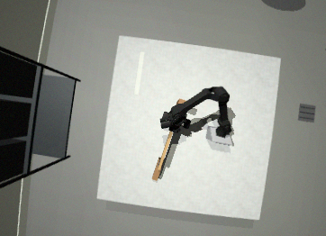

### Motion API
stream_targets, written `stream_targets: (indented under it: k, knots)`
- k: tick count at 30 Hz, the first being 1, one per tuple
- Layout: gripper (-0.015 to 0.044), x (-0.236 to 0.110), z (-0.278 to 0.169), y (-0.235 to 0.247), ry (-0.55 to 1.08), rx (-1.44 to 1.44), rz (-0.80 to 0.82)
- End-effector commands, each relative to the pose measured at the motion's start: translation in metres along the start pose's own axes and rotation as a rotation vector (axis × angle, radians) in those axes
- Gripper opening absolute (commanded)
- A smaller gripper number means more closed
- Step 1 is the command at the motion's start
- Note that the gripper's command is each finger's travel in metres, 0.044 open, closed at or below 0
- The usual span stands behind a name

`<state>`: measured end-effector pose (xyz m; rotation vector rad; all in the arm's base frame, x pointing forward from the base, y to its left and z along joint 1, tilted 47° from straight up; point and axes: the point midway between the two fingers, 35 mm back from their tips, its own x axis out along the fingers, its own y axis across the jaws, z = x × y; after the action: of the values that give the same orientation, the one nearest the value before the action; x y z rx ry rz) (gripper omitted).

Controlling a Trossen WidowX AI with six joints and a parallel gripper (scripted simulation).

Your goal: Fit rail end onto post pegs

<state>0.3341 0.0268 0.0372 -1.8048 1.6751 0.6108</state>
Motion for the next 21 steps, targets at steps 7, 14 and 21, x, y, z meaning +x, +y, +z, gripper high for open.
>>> stream_targets:
  k: [7,14,21]
  knots:
    - [0.0,-0.0002,-0.0043,0.0001,-0.001,-0.002,-0.002]
    - [0.0,0.0002,-0.0065,0.0001,-0.001,-0.002,-0.002]
    - [0.0,0.0,-0.0087,0.0,-0.001,-0.002,-0.002]
